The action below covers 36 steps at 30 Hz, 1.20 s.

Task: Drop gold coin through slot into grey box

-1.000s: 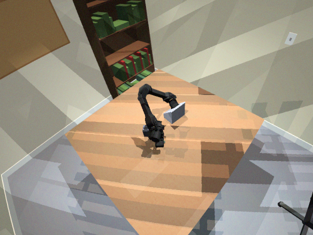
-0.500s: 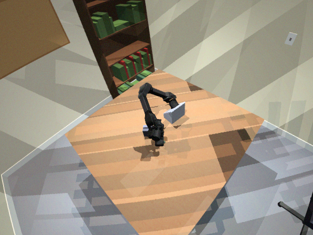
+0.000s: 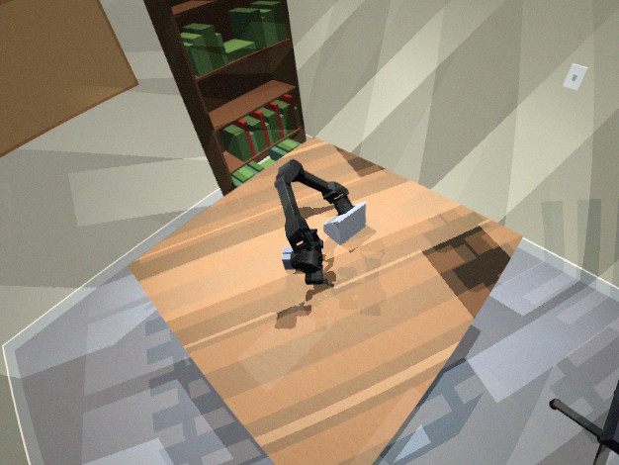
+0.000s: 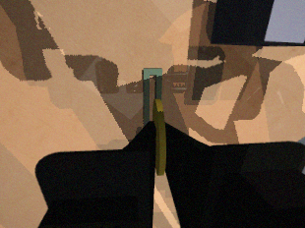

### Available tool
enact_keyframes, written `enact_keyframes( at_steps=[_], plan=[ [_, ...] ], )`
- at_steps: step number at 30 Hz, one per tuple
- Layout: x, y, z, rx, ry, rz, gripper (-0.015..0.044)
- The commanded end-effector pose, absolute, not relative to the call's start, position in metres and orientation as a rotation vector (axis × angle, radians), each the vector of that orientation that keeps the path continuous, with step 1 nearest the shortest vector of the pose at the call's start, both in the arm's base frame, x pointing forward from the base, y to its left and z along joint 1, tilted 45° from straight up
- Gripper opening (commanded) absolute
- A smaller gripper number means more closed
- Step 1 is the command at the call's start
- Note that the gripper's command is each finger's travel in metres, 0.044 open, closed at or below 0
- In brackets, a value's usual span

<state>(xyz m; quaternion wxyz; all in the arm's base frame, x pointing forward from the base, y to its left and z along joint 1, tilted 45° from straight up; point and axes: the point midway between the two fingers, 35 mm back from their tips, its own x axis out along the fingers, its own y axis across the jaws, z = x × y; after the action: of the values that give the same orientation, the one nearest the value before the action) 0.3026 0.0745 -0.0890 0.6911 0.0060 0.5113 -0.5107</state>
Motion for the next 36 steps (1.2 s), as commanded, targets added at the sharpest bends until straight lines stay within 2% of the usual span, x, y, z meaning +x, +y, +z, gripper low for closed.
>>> enact_keyframes(
  at_steps=[1,15,36],
  plan=[
    [0.304,0.082,-0.081,0.023,1.141,-1.142,0.0000],
    [0.301,0.099,-0.061,0.023,1.140,-1.146,0.0000],
    [0.299,0.075,-0.034,0.035,1.136,-1.149,0.0000]
  ],
)
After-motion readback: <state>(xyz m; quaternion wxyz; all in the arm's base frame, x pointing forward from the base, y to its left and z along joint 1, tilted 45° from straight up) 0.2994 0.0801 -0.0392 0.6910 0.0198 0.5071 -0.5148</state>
